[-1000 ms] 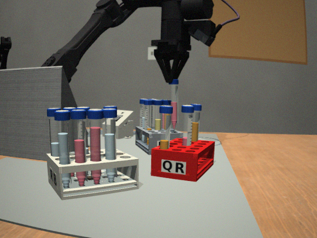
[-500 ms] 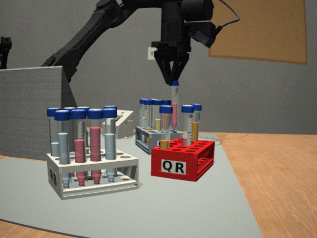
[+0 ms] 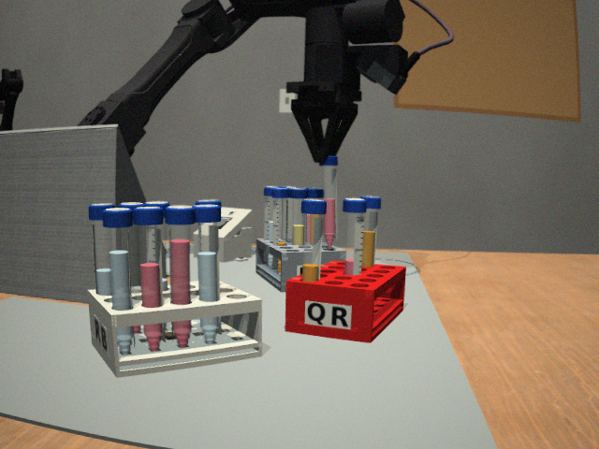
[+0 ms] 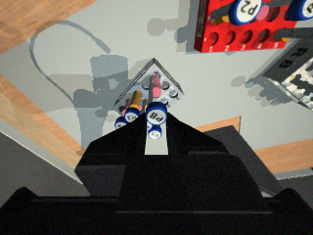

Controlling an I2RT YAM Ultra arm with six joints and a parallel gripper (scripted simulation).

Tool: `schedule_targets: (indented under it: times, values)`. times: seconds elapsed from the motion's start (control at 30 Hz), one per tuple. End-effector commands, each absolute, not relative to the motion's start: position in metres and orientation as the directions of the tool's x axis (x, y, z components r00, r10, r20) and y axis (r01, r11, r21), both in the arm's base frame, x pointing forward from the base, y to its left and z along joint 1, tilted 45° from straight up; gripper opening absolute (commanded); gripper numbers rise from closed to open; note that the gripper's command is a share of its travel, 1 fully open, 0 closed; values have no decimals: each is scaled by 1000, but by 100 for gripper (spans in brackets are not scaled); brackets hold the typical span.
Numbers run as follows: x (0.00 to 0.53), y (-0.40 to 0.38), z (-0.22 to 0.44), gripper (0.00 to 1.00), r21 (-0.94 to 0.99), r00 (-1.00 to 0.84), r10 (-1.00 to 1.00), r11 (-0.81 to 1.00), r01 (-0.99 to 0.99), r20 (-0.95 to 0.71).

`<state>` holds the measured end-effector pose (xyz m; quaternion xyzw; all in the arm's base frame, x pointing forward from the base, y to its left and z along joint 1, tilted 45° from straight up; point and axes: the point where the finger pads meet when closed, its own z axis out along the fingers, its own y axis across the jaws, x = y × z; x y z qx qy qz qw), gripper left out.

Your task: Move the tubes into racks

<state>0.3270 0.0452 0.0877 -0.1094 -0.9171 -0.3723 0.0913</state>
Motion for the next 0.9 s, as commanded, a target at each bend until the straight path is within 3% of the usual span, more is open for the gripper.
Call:
schedule_targets:
  times: [0.0,0.87]
  values:
    - [328,42,92,0,672,-962,155,690,270,227]
    - [329,53,82,0,671,-961,147,690,270,235]
